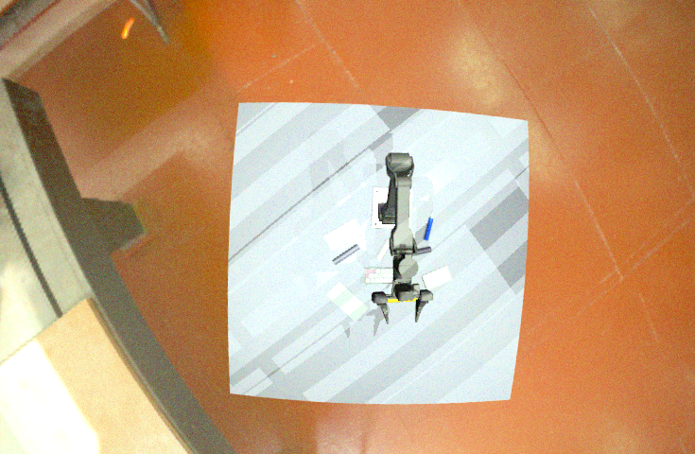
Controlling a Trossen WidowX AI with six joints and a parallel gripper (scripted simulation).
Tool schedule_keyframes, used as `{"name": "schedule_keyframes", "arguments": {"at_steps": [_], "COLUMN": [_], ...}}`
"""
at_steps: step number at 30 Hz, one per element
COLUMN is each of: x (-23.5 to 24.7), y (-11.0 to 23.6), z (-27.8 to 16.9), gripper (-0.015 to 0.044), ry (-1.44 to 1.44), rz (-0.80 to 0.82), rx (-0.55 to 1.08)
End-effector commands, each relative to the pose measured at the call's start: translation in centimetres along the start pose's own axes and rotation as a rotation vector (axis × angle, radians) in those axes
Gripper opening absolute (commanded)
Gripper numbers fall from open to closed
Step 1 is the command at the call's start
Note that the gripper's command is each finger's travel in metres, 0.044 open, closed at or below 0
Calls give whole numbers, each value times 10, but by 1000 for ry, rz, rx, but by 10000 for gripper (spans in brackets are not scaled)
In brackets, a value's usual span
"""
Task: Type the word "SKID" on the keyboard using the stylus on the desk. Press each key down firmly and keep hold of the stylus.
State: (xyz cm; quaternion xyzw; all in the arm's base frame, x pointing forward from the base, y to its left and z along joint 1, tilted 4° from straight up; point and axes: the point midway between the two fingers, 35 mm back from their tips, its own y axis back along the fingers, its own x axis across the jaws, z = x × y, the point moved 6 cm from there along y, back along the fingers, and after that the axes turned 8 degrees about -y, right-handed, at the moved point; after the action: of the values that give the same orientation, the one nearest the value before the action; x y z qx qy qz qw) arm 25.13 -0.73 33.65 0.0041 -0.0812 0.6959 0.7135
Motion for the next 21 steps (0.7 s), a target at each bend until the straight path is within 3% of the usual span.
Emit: {"name": "schedule_keyframes", "arguments": {"at_steps": [1, 9, 16, 21], "x": [0, 15, 31, 41], "y": [-1, -30, -19, 9], "z": [-2, -87, -165, -209], "gripper": [414, 204, 20, 0], "ry": [-2, -84, -109, -72], "rz": [1, -3, -70, -181], "rx": [12, 549, 1094, 1523]}}
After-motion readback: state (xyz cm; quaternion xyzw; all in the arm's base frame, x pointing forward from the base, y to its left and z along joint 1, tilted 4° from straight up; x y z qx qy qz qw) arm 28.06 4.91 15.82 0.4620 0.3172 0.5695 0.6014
